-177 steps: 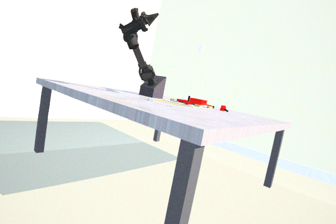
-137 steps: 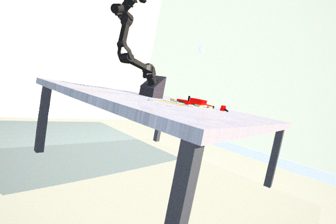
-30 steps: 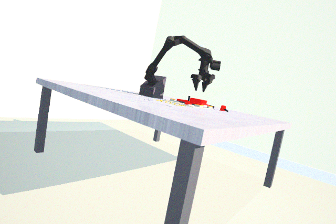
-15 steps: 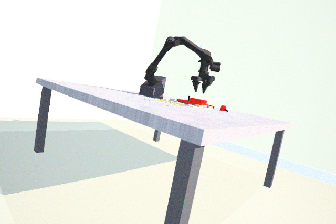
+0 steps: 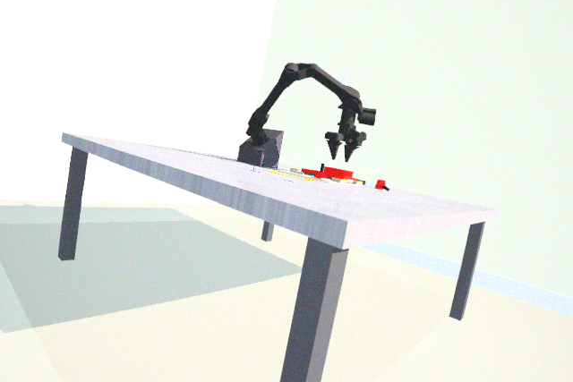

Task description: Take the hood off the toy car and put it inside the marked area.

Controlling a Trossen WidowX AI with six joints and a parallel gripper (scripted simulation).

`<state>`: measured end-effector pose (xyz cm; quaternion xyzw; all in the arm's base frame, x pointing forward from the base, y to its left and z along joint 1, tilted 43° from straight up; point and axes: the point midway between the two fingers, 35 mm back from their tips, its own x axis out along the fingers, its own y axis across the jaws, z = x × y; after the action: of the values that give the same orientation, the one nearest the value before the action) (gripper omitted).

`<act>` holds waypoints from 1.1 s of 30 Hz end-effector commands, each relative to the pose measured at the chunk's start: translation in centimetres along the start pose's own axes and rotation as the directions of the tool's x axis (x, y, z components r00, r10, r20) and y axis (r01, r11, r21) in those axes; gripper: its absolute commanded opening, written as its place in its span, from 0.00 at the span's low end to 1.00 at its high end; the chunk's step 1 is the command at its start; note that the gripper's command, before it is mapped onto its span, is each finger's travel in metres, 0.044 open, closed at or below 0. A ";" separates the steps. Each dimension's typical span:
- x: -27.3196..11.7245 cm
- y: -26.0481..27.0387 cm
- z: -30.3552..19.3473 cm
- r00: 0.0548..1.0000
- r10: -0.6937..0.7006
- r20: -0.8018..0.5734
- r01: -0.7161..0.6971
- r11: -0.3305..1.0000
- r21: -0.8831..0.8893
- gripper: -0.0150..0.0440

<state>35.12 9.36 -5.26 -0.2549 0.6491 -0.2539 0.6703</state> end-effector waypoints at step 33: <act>2.4 0.1 0.0 1.000 -0.005 0.003 0.005 1.000 -0.004 1.00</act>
<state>35.22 7.95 -6.94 -0.2551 0.6488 -0.2543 0.6703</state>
